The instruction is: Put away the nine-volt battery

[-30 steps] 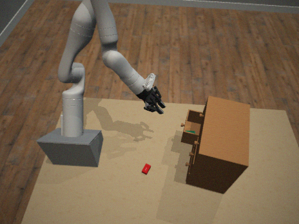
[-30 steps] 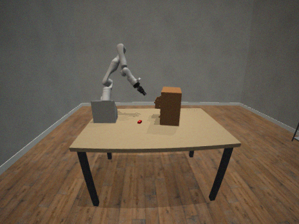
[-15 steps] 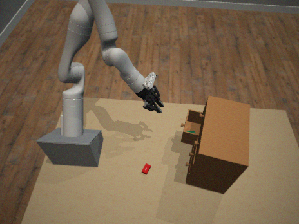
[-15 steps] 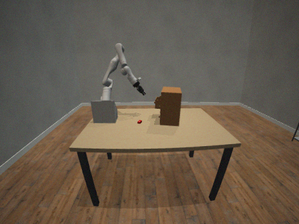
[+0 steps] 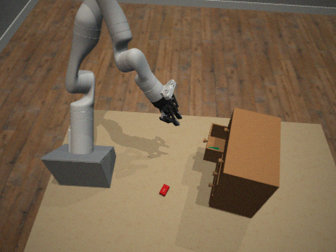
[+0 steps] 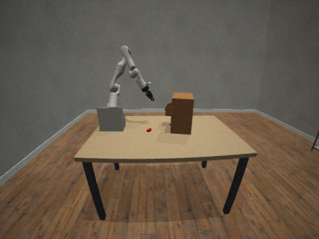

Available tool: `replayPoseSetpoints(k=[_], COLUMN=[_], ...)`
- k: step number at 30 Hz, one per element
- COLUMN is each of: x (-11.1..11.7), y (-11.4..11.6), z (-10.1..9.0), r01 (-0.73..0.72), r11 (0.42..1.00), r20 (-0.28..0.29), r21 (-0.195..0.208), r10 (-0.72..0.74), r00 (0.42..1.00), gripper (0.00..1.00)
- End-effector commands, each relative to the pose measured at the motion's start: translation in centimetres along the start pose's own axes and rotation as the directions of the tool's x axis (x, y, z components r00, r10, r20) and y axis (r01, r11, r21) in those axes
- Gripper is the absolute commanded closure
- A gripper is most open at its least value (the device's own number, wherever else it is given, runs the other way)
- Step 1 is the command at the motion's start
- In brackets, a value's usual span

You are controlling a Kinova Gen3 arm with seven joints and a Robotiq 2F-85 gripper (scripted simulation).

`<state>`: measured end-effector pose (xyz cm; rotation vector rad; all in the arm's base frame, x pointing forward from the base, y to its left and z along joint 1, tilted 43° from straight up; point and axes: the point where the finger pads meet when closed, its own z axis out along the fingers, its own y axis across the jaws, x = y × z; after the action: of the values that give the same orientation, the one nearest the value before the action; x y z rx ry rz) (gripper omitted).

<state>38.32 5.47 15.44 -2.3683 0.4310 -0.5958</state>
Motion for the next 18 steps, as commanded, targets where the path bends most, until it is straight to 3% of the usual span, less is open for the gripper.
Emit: replayPoseSetpoints(k=[1,18], x=[0.8,1.0], y=[0.3,0.4], z=[-0.5,-1.6], r01=[-0.004,-0.002], r11=[1.000,1.000], r20=[-0.005,0.046], r21=[-0.005,-0.008], r10=[0.004,0.002], r00=[1.000,0.999], gripper=[0.67,0.67])
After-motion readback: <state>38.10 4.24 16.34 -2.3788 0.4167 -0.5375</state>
